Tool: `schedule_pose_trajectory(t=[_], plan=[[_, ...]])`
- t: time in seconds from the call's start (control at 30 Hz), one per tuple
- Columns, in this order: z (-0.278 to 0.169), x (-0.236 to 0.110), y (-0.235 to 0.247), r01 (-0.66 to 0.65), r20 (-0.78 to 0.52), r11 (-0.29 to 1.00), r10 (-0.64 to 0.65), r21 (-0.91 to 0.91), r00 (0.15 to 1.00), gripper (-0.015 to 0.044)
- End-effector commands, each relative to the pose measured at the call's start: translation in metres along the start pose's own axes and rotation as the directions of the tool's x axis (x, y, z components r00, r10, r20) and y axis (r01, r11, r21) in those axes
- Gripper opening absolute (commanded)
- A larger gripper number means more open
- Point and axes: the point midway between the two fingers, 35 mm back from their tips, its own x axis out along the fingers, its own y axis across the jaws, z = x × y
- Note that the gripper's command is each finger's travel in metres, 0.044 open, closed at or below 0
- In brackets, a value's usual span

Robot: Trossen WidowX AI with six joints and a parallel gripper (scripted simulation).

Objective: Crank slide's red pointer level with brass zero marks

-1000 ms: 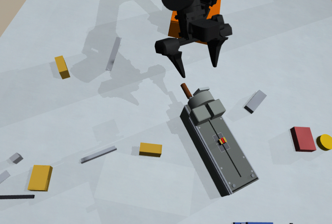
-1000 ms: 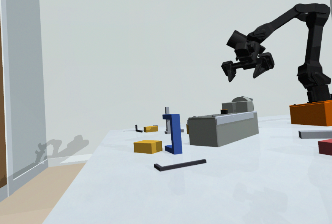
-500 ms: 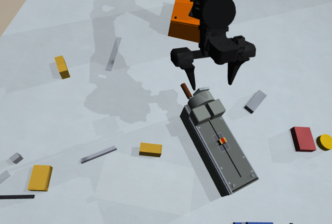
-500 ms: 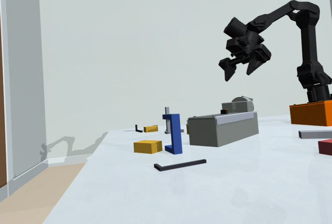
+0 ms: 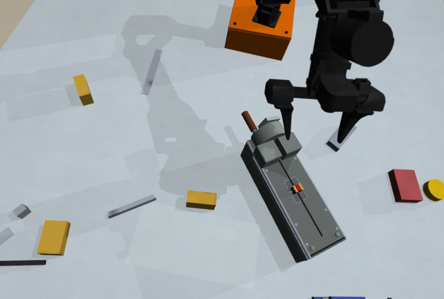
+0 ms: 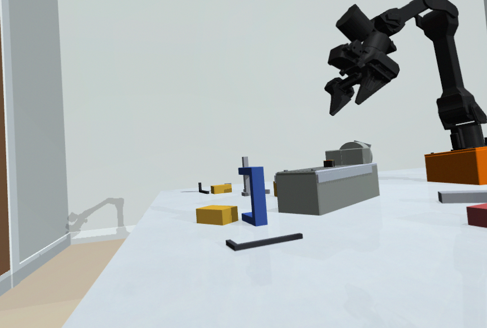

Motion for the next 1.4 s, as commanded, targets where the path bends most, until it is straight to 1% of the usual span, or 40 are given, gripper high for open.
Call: schedule_pose_trajectory(t=[0.0, 0.1, 0.17, 0.87, 1.37], plan=[[-0.013, 0.019, -0.003, 0.015, -0.011, 1.000, -0.015, 0.016, 1.000, 0.0440], [-0.026, 0.034, -0.005, 0.015, -0.011, 1.000, -0.015, 0.016, 1.000, 0.0440], [-0.029, 0.038, -0.006, 0.015, -0.011, 1.000, -0.015, 0.016, 1.000, 0.0440], [-0.029, 0.038, -0.006, 0.015, -0.011, 1.000, -0.015, 0.016, 1.000, 0.0440], [-0.029, 0.038, -0.006, 0.015, -0.011, 1.000, -0.015, 0.016, 1.000, 0.0046]])
